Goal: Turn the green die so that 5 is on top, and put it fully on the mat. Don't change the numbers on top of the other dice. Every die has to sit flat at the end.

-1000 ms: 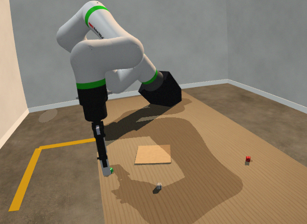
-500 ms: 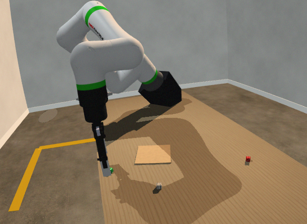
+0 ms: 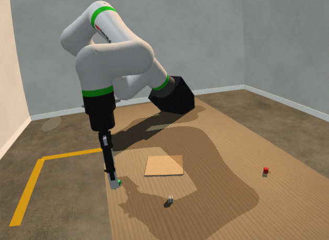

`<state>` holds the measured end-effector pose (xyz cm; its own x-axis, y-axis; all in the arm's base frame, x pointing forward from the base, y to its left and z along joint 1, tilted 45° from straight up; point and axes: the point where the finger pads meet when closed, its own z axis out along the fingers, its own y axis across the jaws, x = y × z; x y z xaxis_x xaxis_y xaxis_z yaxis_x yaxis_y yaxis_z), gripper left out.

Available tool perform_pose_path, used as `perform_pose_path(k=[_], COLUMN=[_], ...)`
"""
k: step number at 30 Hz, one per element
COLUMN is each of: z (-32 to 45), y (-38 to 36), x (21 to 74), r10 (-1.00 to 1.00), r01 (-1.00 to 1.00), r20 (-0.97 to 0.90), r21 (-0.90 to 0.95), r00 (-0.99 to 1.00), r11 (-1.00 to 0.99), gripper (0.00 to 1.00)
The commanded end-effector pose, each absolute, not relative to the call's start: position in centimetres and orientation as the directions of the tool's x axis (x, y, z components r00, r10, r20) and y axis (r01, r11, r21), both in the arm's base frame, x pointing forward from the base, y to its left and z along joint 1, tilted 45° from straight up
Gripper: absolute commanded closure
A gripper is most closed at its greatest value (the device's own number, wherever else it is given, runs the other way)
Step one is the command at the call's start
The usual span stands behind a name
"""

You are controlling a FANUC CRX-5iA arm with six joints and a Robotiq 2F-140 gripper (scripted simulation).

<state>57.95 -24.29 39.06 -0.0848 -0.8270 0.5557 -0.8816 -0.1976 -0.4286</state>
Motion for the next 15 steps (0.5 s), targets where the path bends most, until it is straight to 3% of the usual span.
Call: perform_pose_path(k=[1, 15], z=[39.09, 39.03], y=[-24.28, -23.83], x=[57.96, 58.37], r10=[-0.827, -0.827], r01=[-0.881, -0.881], r20=[0.556, 0.556], r21=[-0.429, -0.429], r00=[-0.085, -0.085], r11=[-0.198, -0.198], gripper=[0.00, 0.00])
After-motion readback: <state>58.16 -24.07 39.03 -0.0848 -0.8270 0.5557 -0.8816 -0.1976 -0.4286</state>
